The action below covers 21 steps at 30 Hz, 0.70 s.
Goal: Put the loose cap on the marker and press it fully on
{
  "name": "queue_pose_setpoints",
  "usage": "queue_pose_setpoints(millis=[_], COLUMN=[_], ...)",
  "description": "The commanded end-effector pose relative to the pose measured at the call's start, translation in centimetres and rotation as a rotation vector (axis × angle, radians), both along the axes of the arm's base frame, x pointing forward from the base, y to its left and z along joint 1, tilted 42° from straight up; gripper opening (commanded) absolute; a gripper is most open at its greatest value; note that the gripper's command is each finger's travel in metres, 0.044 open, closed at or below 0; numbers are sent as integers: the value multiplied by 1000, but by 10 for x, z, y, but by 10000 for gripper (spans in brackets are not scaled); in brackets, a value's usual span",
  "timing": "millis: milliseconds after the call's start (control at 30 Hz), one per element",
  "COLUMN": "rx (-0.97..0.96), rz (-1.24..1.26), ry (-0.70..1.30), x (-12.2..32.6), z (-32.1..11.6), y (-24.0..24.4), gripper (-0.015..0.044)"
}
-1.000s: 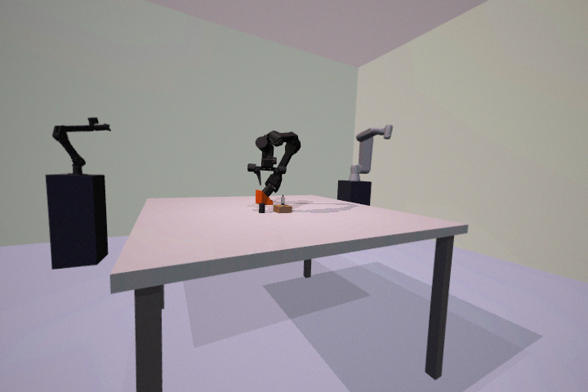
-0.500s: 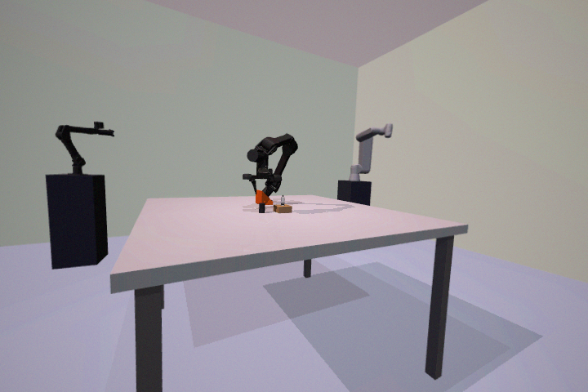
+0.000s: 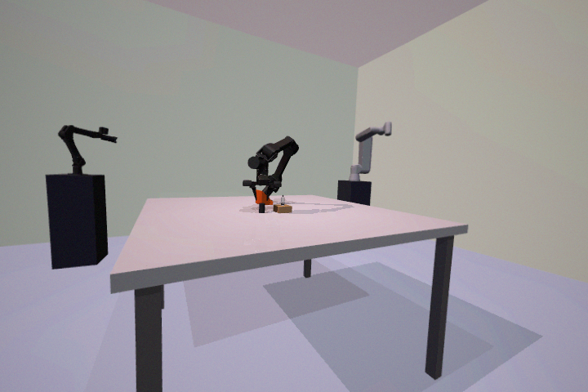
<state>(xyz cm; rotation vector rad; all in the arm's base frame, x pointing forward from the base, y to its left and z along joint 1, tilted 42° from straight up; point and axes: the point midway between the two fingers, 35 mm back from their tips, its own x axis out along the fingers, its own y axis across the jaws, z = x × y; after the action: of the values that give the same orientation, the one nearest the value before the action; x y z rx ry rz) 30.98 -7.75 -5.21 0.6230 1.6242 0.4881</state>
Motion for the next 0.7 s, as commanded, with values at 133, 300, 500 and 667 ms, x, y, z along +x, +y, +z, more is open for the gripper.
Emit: queue_pose_setpoints(millis=[133,300,500,667], rx=[7,7,7,8], rz=[-3,-3,-3,-3], ry=[5,4,4,4], x=[-1,-2,-3,-4], z=[-10,-16,-23,-29], y=[10,16,22,27], gripper=[253,253,253,253])
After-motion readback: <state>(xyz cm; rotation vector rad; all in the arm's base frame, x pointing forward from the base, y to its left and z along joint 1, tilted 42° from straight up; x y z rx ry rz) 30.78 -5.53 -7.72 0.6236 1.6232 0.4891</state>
